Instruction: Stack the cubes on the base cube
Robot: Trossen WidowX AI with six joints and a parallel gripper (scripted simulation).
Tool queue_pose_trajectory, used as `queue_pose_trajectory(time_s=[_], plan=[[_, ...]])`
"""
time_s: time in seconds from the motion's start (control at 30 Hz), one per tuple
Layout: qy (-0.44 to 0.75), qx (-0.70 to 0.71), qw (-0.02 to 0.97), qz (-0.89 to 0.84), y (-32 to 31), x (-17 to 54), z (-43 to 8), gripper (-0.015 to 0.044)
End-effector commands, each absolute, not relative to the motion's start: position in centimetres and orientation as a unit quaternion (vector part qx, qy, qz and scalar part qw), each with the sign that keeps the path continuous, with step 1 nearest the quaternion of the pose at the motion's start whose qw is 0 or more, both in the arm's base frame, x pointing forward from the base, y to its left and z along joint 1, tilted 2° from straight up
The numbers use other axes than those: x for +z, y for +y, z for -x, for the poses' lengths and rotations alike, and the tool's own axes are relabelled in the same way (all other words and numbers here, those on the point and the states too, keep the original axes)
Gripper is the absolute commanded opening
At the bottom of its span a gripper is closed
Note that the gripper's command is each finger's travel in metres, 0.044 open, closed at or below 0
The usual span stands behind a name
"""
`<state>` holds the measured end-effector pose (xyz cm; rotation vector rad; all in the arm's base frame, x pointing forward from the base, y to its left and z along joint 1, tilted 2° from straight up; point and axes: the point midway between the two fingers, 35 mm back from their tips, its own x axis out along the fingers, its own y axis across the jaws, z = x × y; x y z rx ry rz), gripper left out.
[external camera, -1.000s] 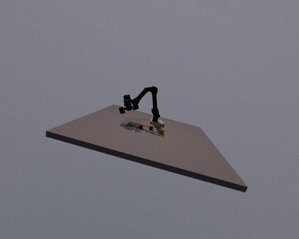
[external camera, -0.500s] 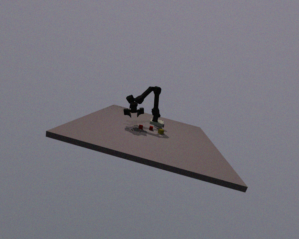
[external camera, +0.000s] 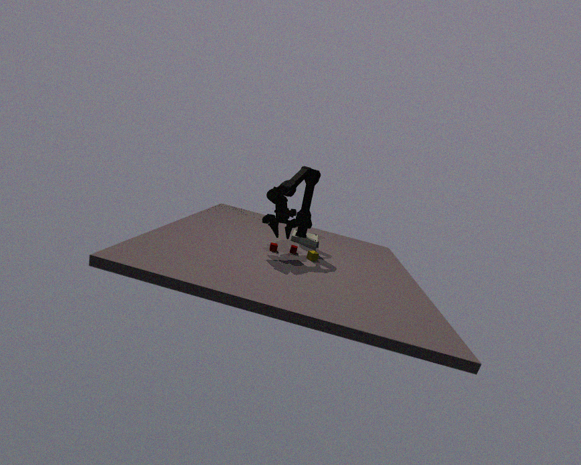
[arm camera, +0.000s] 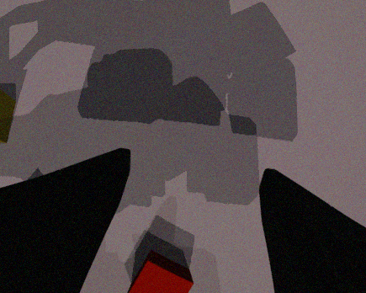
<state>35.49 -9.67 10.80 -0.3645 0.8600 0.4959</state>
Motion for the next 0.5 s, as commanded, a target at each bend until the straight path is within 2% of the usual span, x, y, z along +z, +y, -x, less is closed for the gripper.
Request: queue_pose_trajectory(time_s=[0.0, 0.27, 0.47], plan=[[0.475, 0.341, 0.735, 0.344, -5.1, 12.0, -31.9, 0.0265], [0.501, 0.471, 0.522, 0.505, -2.1, 14.1, -25.9, 0.0265], [0.5, 0.474, 0.516, 0.508, -2.1, 14.1, -25.7, 0.0265]])
